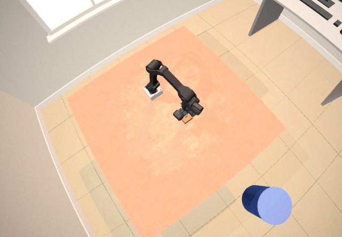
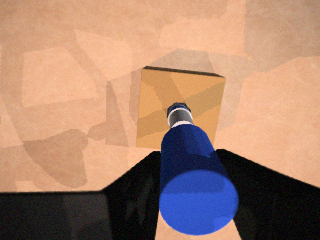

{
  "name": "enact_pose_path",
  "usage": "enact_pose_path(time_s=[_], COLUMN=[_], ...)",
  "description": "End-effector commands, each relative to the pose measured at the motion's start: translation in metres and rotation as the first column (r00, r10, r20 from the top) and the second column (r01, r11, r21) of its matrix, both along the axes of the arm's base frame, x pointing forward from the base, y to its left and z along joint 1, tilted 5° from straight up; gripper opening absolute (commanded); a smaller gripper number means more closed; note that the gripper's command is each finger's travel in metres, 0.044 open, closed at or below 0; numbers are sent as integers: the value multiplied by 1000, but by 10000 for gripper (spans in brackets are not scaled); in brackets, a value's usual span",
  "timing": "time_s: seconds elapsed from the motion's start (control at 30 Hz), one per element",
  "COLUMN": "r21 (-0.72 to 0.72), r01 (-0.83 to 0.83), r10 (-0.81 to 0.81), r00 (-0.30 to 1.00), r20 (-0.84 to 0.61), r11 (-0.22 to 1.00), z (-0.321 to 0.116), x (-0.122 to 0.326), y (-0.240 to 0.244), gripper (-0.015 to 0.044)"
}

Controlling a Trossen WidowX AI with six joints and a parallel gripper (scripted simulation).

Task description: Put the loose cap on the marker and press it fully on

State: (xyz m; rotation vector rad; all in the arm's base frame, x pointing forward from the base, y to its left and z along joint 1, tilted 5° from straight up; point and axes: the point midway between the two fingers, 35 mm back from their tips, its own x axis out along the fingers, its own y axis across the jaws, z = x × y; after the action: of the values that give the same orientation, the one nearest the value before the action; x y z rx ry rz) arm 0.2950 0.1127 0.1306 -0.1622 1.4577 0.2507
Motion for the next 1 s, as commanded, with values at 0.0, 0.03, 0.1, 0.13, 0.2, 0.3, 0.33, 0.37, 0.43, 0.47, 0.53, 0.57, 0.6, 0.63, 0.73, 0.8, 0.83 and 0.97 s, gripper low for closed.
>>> enact_pose_path(time_s=[0.0, 0.03, 0.1, 0.13, 0.2, 0.3, 0.33, 0.37, 0.43, 0.47, 0.53, 0.57, 0.6, 0.63, 0.73, 0.8, 0.83, 0.97], r21=[-4, -4, -4, -4, -4, -4, -4, -4, -4, -4, -4, -4, -4, -4, -4, -4, -4, -4], r01=[4, 4, 4, 4, 4, 4, 4, 4, 4, 4, 4, 4, 4, 4, 4, 4, 4, 4], r10=[-4, -4, -4, -4, -4, -4, -4, -4, -4, -4, -4, -4, -4, -4, -4, -4, -4, -4], r00=[1000, 1000, 1000, 1000, 1000, 1000, 1000, 1000, 1000, 1000, 1000, 1000, 1000, 1000, 1000, 1000, 1000, 1000], r20=[-1, -1, -1, -1, -1, -1, -1, -1, -1, -1, -1, -1, -1, -1, -1, -1, -1, -1], r11=[1000, 1000, 1000, 1000, 1000, 1000, 1000, 1000, 1000, 1000, 1000, 1000, 1000, 1000, 1000, 1000, 1000, 1000], z=[-3, -4, -7, -9, -12, -17, -19, -20, -23, -25, -28, -30, -32, -33, -38, -41, -43, -49], x=[0, 0, 1, 1, 2, 2, 2, 3, 3, 3, 4, 4, 4, 4, 4, 4, 4, 5], y=[0, 0, 0, 0, 0, 1, 1, 1, 1, 2, 2, 2, 2, 2, 2, 2, 3, 3], gripper=[0, 0, 0, 0, 0, 0, 0, 0, 0, 0, 0, 0, 0, 0, 0, 0, 0, 0])
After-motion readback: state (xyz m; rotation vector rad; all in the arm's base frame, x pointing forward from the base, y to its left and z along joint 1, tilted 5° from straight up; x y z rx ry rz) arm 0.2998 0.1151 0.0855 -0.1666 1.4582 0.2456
